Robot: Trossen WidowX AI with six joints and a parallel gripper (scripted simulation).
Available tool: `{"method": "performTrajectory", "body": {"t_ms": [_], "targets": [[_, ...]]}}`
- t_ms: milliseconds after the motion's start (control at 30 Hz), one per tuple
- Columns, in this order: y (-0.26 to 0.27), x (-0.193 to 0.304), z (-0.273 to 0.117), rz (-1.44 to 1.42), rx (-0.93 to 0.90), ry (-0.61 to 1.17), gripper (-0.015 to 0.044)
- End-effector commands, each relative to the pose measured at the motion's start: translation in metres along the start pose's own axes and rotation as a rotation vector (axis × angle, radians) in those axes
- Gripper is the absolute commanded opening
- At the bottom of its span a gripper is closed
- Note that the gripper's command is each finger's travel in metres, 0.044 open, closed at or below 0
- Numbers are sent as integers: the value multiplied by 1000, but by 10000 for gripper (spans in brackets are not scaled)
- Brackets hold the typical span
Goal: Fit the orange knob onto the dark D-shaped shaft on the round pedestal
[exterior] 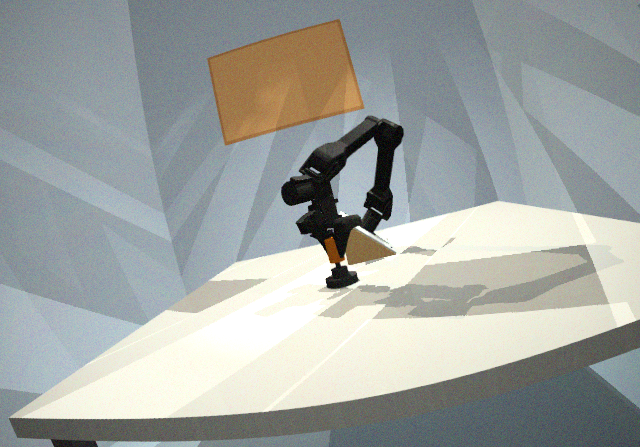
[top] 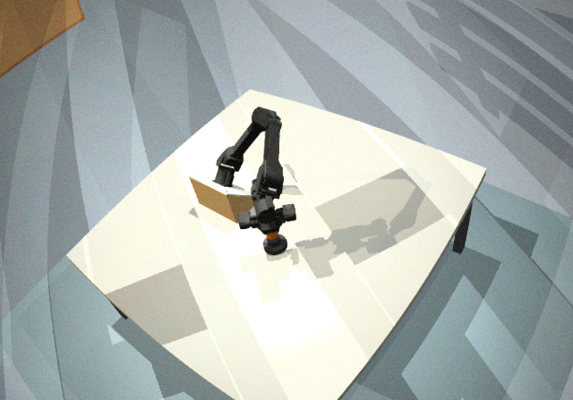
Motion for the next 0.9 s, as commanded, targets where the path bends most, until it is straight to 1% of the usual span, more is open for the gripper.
{"method": "performTrajectory", "body": {"t_ms": [0,200,400,867], "targets": [[1,-1,-2,4,-1,-2,0],[2,-1,-5,29,-1,-2,0],[2,-3,-4,214,-1,-2,0],[0,0,-2,214,-1,-1,0]]}}
Point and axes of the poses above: the point midway between the two fingers, 35 mm back from their tips, its own z axis out along the fingers, its own y axis across the jaws, x = y × z, the point moved 3 cm from there along -z, back along the fingers, and after that the axes turned 15 degrees about z, right-handed, at the moved point
